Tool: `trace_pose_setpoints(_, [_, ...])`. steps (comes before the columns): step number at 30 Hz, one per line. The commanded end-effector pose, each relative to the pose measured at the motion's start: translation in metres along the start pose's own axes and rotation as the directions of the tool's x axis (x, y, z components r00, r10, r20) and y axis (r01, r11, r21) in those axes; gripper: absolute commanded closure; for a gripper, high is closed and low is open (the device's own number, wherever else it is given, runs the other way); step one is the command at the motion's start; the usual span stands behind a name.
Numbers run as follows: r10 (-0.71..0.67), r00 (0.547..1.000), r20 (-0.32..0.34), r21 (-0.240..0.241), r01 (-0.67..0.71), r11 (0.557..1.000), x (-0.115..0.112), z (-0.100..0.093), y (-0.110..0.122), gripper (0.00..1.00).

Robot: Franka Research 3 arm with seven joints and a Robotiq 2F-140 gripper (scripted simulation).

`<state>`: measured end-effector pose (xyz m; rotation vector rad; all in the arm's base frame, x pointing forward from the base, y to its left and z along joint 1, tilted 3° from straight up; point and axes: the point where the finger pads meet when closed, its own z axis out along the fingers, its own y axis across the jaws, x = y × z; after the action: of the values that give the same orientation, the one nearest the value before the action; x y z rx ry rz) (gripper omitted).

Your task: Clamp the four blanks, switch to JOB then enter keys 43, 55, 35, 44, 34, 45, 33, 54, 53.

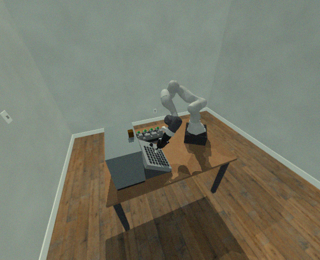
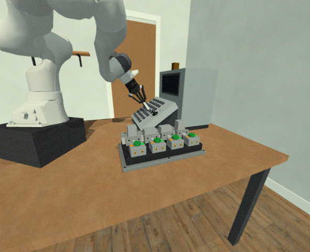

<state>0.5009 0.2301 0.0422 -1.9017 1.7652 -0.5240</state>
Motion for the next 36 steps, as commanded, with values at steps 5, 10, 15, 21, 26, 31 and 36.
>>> trace_pose_setpoints(5, [-0.004, 1.0, 0.005, 0.0, 0.004, 1.0, -0.0017, 0.0044, 0.0003, 1.0])
trace_pose_setpoints(10, [-0.004, 1.0, 0.005, 0.0, 0.004, 1.0, -0.0017, 0.0068, 0.0003, 1.0])
trace_pose_setpoints(15, [-0.004, 1.0, 0.005, 0.0, 0.004, 1.0, -0.0017, 0.0078, 0.0003, 1.0])
trace_pose_setpoints(21, [-0.004, 1.0, 0.005, 0.0, 0.004, 1.0, -0.0017, 0.0086, 0.0004, 1.0])
trace_pose_setpoints(26, [-0.004, 1.0, 0.005, 0.0, 0.004, 1.0, -0.0017, 0.0086, 0.0004, 1.0])
trace_pose_setpoints(31, [-0.004, 1.0, 0.005, 0.0, 0.004, 1.0, -0.0017, 0.0086, 0.0004, 1.0])
trace_pose_setpoints(36, [-0.004, 1.0, 0.005, 0.0, 0.004, 1.0, -0.0017, 0.0086, 0.0004, 1.0])
